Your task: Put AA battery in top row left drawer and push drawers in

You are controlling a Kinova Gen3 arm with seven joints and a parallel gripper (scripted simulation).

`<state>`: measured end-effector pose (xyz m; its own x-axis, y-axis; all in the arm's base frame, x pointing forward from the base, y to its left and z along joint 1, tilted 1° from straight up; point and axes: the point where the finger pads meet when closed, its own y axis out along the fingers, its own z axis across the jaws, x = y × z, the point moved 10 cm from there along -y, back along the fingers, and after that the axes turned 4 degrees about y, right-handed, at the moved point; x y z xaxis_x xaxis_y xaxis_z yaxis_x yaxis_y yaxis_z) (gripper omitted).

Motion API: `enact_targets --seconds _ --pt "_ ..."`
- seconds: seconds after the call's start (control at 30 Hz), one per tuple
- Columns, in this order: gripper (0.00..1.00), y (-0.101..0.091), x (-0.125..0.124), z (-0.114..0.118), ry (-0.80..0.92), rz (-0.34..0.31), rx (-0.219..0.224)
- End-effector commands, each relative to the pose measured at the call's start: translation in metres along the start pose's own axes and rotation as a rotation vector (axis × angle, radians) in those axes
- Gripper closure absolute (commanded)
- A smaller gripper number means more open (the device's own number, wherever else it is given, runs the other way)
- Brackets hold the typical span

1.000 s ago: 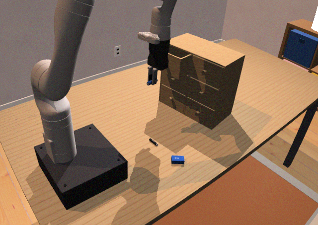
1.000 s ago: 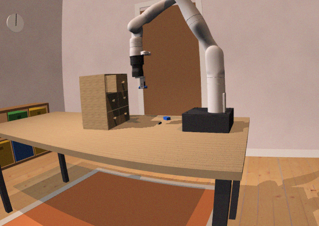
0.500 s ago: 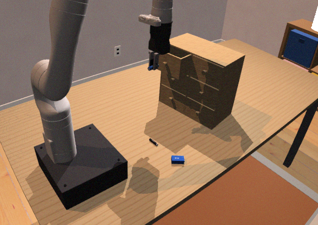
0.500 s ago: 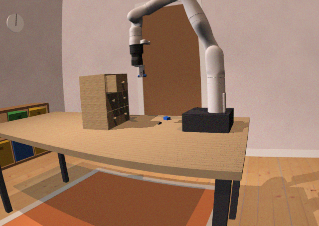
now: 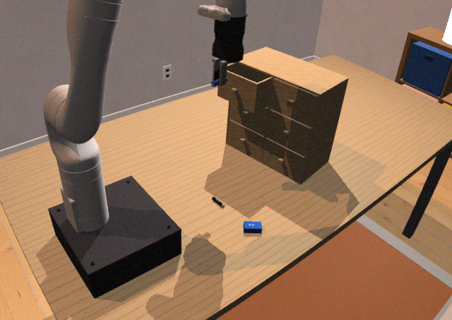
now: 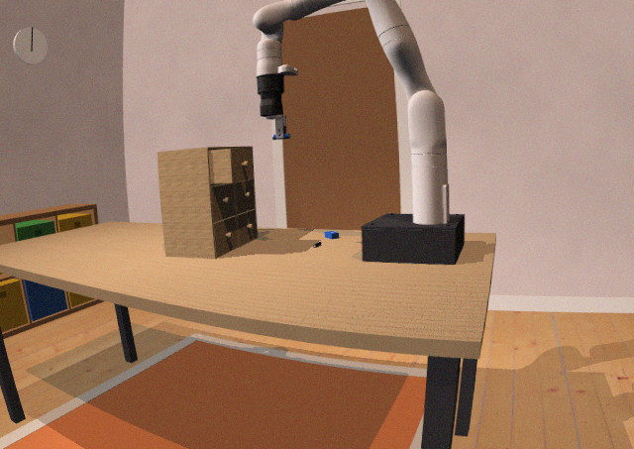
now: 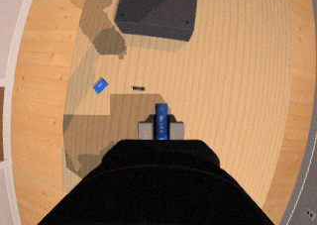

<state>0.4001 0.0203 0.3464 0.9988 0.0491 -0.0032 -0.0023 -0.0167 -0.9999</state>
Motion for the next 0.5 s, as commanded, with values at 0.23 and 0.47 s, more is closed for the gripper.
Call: enact_targets --seconds 0.23,0.47 --pt "0.69 -0.0115 -0.0003 0.0027 -0.006 -0.007 0.007" --pt "0.69 -0.0114 -0.0004 0.0027 -0.006 -0.007 0.007"
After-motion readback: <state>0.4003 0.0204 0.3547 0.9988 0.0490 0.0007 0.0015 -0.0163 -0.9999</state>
